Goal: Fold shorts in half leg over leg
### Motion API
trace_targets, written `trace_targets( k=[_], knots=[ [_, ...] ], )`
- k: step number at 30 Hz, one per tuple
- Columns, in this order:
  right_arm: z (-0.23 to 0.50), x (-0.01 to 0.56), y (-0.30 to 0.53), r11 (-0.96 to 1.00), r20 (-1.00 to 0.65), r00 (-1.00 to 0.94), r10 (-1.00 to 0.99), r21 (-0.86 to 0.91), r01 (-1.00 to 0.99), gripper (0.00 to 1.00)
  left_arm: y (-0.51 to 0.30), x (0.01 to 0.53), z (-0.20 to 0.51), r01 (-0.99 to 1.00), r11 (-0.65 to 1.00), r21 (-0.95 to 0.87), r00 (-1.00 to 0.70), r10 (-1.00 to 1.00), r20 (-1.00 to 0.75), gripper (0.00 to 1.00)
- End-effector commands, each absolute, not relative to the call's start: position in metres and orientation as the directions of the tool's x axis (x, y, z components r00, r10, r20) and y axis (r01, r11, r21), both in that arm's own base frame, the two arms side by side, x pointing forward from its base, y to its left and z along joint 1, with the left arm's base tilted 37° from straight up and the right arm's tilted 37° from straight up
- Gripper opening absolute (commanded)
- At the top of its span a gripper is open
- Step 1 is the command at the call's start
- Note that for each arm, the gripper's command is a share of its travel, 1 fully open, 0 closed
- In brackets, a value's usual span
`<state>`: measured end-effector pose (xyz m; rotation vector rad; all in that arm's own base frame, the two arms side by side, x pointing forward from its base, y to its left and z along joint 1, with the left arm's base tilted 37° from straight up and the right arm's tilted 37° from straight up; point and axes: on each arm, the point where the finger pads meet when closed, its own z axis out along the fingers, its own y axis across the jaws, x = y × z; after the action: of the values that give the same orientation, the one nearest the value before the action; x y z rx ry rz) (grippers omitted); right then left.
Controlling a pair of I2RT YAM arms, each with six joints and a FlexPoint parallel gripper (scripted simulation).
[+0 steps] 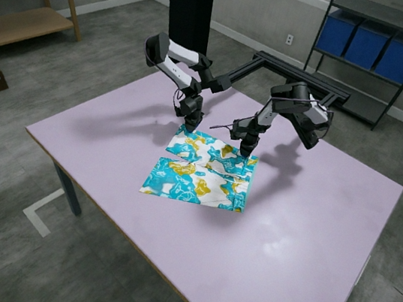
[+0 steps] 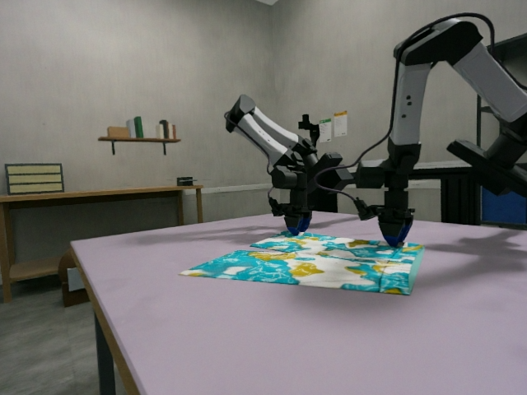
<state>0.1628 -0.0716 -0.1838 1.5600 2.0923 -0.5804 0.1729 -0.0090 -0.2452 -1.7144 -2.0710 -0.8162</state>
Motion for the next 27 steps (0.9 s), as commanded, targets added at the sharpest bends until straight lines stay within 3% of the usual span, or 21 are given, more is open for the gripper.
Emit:
trace_targets(
  k=[1,8,9,25,26,27],
  knots=[
    [-0.1966,0.1893,-0.0719,0.252,-0.59,-0.185,0.786,0.032,0.967,0.26,0.0019,0.1991,-0.2471,0.941,0.092,0.326,-0.279,0.757,0.591,0.16],
    [-0.1958,0.19,-0.0716,0.251,-0.59,-0.18,0.787,0.039,0.967,0.26,0.0045,0.1951,-0.2459,0.944,0.091,0.318,-0.274,0.753,0.598,0.16],
    [-0.1958,0.19,-0.0716,0.251,-0.59,-0.18,0.787,0.039,0.967,0.16,0.0046,0.1958,-0.2458,0.943,0.09,0.32,-0.275,0.753,0.598,0.16],
    [-0.1989,0.1945,-0.0716,0.246,-0.587,-0.174,0.791,0.044,0.968,0.16,0.0071,0.2002,-0.2481,0.943,0.092,0.321,-0.278,0.75,0.6,0.16],
    [-0.1973,0.1932,-0.071,0.247,-0.587,-0.176,0.79,0.041,0.968,0.16,0.0071,0.2002,-0.2481,0.943,0.092,0.321,-0.278,0.75,0.6,0.06],
    [-0.1983,0.1935,-0.0713,0.244,-0.587,-0.175,0.791,0.041,0.969,0.16,0.0071,0.2002,-0.2482,0.943,0.092,0.32,-0.277,0.75,0.6,0.06]
  ],
)
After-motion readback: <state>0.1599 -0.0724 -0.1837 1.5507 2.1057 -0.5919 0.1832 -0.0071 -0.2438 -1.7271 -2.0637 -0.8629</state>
